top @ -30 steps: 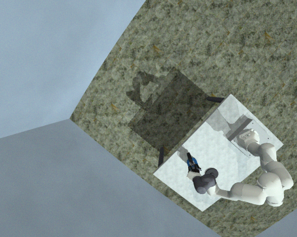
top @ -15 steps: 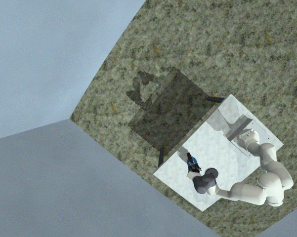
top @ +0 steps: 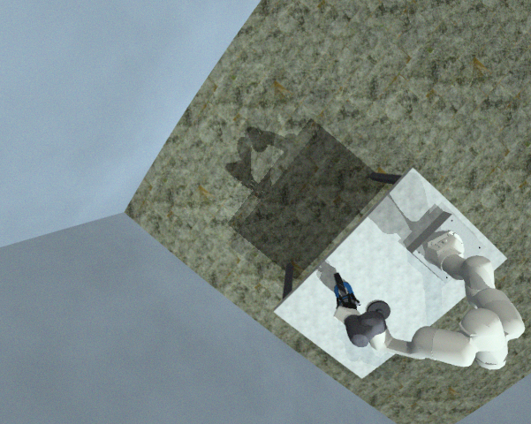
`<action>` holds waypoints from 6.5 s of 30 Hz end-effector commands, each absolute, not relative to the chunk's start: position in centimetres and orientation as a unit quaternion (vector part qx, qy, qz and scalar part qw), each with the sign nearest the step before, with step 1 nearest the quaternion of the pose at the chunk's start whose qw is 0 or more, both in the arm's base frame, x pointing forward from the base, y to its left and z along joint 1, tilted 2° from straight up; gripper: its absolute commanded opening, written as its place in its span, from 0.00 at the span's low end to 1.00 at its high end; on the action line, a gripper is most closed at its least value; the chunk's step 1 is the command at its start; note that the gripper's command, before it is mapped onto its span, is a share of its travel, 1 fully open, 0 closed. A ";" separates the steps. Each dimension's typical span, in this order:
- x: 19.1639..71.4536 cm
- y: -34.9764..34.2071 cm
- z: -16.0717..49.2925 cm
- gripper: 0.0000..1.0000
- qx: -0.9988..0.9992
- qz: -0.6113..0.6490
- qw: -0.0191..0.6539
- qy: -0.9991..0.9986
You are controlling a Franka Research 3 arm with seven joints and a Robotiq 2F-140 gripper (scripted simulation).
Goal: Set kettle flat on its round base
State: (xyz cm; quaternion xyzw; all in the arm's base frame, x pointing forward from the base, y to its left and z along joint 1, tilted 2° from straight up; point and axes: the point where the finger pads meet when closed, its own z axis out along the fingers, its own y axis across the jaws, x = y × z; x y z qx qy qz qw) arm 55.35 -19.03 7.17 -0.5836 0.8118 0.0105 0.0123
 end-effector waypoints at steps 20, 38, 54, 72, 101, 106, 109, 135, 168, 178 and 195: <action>55.4 -19.0 7.1 0.00 -0.584 0.010 0.012 0.812; 55.4 -19.0 8.5 0.00 -0.584 0.010 0.012 0.812; 55.4 -19.1 10.9 0.00 -0.584 0.010 0.012 0.812; 55.4 -19.1 11.8 0.00 -0.584 0.010 0.012 0.812; 55.4 -19.1 11.8 0.00 -0.584 0.010 0.012 0.812; 55.4 -19.1 11.8 0.00 -0.584 0.010 0.012 0.812; 55.4 -19.1 11.9 0.00 -0.584 0.010 0.012 0.812; 55.7 -19.2 12.4 0.00 -0.584 0.010 0.012 0.812; 55.7 -19.1 12.4 0.00 -0.584 0.010 0.012 0.812; 55.5 -18.7 12.4 0.00 -0.584 0.010 0.012 0.812; 55.1 -17.1 12.5 0.00 -0.584 0.010 0.012 0.812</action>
